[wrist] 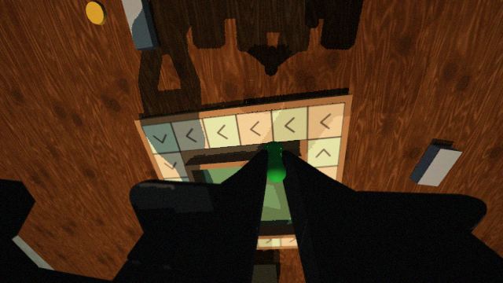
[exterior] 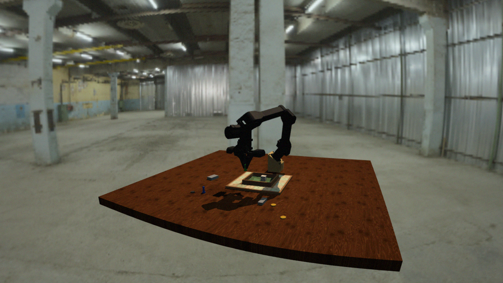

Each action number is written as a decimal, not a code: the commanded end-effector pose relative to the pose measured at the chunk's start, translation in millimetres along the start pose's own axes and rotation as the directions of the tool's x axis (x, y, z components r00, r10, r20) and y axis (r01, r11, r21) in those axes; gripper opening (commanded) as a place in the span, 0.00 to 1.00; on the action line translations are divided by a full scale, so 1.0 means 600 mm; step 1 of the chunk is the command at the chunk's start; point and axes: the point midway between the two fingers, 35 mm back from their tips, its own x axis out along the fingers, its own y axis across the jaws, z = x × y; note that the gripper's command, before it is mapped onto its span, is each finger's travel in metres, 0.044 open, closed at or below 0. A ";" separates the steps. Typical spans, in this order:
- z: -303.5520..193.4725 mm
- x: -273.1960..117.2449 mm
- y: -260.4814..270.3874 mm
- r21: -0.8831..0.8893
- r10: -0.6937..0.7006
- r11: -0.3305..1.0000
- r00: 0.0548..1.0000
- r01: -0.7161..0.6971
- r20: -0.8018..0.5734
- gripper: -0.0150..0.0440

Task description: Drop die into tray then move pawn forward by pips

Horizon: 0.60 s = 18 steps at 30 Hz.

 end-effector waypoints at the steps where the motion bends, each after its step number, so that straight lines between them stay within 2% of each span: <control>1: -0.010 0.023 0.038 0.003 0.008 1.000 1.000 -0.008 -0.003 0.25; 9: -0.030 0.059 0.097 0.002 0.018 1.000 1.000 -0.018 -0.006 0.25; 18: -0.032 0.082 0.102 0.002 0.019 1.000 1.000 -0.019 -0.007 0.25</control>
